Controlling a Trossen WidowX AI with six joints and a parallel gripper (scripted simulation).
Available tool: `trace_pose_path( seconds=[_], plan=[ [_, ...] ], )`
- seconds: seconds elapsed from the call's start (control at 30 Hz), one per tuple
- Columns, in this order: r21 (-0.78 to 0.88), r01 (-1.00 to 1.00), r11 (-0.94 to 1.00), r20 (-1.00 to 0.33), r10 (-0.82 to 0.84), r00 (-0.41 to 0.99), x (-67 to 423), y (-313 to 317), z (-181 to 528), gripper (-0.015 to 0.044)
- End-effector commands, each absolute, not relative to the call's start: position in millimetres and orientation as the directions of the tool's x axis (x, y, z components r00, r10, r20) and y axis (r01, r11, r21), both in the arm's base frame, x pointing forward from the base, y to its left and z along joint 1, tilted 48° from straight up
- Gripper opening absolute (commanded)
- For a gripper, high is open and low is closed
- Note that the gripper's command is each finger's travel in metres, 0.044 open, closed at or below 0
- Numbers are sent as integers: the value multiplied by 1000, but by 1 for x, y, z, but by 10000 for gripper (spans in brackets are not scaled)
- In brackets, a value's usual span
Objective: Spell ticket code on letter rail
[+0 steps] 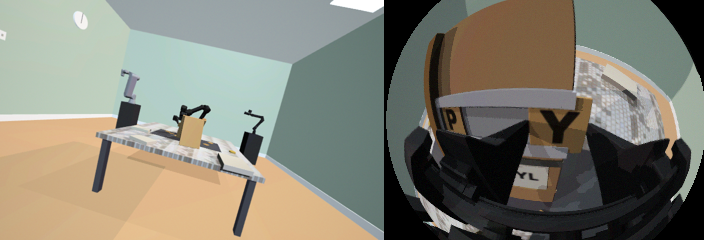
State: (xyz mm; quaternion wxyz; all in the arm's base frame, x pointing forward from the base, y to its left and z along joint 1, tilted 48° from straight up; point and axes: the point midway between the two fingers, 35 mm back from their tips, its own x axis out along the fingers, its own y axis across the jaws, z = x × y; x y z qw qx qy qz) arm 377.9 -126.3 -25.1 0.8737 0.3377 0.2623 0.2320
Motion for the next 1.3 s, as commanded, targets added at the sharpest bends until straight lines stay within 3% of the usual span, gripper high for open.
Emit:
trace_pose_path(
  seconds=[0.0, 1.27],
  plan=[
    [713, -221, 665, -306, 579, 755, 376, -124, -24, 0],
    [715, -220, 664, -306, 580, 755, 372, -111, -10, 0]
  ],
)
